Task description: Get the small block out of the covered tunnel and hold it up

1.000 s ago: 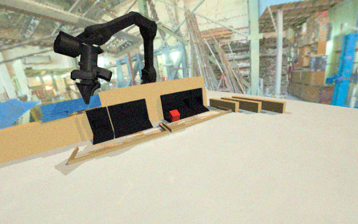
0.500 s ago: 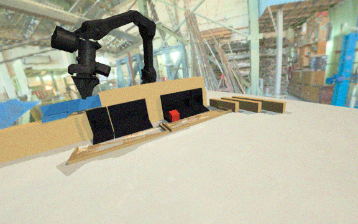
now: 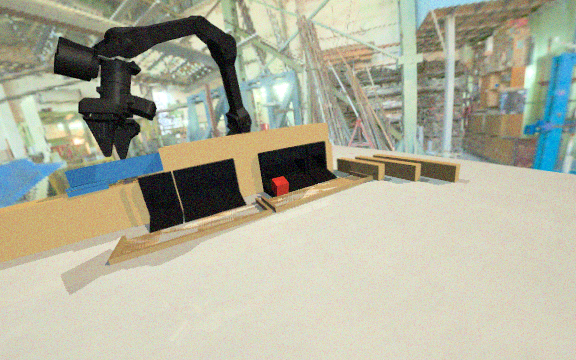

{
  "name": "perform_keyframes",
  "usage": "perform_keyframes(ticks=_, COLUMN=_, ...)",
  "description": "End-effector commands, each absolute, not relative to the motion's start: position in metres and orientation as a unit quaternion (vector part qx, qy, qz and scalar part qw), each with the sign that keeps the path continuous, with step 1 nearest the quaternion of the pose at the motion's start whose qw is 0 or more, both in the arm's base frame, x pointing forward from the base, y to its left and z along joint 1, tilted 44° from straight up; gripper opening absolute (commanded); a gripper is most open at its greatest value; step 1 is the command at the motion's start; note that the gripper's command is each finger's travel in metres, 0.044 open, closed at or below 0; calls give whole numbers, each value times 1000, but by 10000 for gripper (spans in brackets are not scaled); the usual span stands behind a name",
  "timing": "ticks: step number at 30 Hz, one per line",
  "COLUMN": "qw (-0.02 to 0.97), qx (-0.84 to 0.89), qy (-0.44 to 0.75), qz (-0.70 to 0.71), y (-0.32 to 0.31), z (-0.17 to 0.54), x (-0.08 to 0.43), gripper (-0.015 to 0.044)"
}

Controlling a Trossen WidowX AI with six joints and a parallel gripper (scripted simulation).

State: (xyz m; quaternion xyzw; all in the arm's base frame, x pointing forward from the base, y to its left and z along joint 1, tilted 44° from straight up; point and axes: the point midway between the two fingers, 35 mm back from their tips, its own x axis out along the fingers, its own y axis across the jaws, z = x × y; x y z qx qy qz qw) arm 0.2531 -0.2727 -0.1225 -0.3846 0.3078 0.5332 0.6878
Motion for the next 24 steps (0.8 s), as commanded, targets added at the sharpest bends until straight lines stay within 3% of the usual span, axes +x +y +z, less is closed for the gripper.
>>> perform_keyframes(ticks=1, qw=684, qx=-387, qy=306, qz=537, y=-275, z=-126, x=254, gripper=440)
perform_keyframes(ticks=24, qw=685, qx=-387, qy=306, qz=537, y=-250, z=-152, x=257, gripper=440)
